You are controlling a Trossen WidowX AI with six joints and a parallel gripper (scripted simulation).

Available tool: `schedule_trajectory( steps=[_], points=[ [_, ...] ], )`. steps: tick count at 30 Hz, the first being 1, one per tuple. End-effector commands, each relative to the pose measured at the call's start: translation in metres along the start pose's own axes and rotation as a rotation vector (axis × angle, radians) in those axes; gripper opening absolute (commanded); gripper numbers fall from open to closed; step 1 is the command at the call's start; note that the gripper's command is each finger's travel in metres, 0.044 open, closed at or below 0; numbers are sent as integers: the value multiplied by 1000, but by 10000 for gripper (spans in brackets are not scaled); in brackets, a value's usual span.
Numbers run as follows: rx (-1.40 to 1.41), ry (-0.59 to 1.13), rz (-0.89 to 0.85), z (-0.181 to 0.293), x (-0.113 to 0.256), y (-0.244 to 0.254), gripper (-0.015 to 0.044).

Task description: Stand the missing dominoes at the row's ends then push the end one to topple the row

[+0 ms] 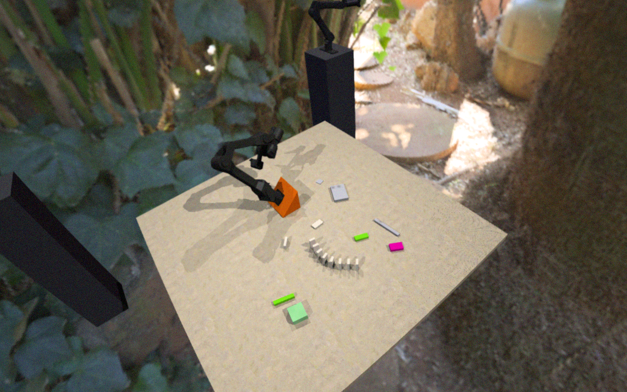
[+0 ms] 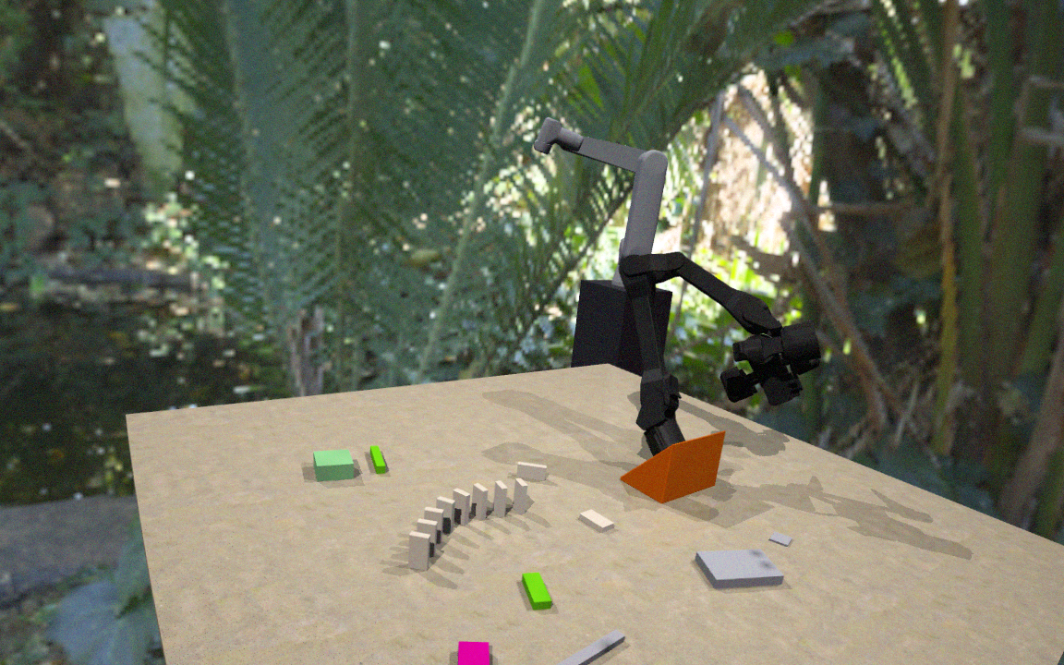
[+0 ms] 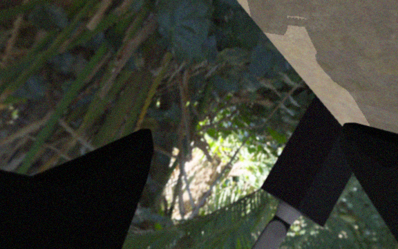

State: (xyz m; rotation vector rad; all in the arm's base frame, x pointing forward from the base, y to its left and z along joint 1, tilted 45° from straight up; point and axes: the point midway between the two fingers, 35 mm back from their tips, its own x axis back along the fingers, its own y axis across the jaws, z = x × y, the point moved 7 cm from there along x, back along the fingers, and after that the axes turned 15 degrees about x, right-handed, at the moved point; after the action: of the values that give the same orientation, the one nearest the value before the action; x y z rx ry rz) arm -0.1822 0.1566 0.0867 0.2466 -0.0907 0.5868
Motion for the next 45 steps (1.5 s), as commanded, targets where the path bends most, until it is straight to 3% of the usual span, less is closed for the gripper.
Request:
schedule_trajectory(
  steps=[1, 13, 27, 36, 45],
  points=[
    [-7, -10, -2, -1, 2, 0, 426],
    [-650, -615, -176, -54, 135, -15, 440],
    [-1607, -1112, -390, -54, 282, -142, 440],
    [-2183, -1319, -411, -18, 329, -249, 440],
    [-2205, -1326, -409, -14, 333, -257, 440]
  ],
)
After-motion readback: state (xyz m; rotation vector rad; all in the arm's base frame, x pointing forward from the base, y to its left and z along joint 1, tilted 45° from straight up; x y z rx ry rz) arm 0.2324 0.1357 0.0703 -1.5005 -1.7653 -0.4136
